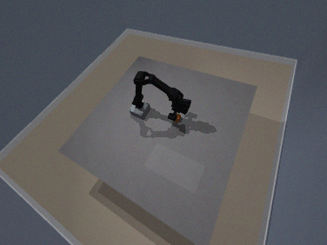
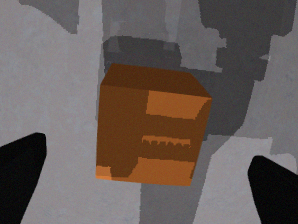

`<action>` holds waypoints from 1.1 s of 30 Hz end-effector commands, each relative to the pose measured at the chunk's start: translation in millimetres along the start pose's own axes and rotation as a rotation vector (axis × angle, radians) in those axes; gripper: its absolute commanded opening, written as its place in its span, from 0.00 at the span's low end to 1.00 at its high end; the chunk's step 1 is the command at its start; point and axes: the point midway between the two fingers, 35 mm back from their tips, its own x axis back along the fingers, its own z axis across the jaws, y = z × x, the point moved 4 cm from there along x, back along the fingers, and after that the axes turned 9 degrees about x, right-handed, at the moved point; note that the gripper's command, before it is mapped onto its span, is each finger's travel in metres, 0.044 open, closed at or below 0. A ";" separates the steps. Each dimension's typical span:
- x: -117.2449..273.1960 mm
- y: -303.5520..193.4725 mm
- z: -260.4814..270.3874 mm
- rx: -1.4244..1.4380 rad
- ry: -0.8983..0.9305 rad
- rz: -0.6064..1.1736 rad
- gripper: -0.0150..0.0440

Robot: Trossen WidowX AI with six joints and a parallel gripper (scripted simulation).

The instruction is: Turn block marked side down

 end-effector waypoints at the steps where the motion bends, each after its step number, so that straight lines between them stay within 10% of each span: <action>1: -7.6 -1.9 0.6 0.004 0.005 0.010 1.00; 22: -39.1 -2.7 0.7 0.004 0.005 0.010 1.00; 33: -39.1 -2.7 0.7 0.004 0.005 0.010 0.64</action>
